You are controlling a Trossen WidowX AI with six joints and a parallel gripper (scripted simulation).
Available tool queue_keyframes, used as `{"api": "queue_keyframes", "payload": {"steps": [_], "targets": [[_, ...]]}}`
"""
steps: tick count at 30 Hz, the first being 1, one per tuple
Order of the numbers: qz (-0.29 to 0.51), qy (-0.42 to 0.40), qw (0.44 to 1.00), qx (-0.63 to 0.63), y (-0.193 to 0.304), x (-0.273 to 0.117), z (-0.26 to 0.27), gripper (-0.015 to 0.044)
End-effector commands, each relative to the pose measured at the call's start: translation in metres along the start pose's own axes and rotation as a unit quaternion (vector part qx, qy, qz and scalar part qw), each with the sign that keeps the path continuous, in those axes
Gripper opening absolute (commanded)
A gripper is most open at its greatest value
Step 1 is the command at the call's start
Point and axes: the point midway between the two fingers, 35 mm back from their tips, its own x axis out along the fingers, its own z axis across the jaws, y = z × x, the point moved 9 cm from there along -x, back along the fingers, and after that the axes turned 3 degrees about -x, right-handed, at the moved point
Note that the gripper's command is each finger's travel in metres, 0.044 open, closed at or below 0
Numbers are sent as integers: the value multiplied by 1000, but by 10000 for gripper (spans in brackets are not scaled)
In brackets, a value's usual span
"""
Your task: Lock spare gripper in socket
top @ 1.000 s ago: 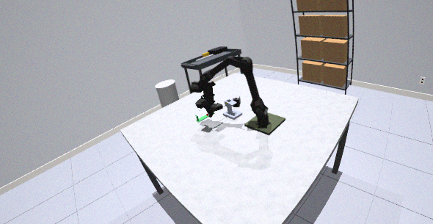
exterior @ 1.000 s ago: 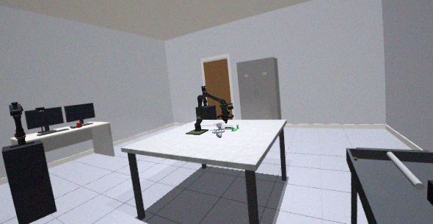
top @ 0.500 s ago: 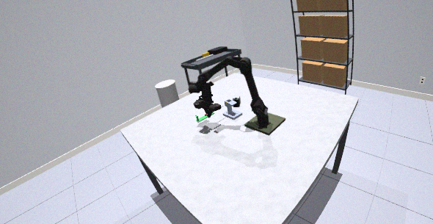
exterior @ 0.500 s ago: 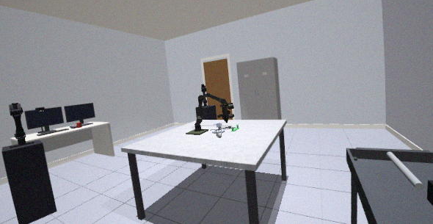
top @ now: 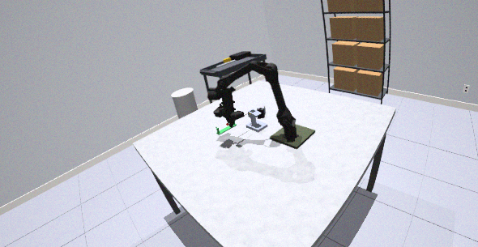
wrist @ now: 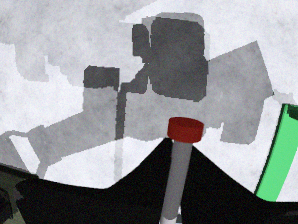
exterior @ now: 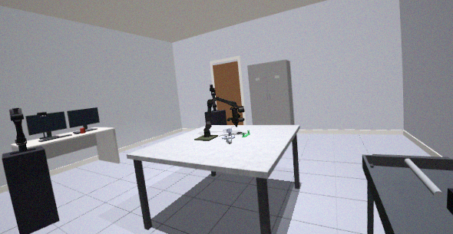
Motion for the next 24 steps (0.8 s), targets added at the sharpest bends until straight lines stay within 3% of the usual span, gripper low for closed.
{"api": "queue_keyframes", "payload": {"steps": [1,24], "targets": [[-1,2,1000,0,-1,-9,0,0],[1,-1,1000,1,-18,-14,-37,0]]}}
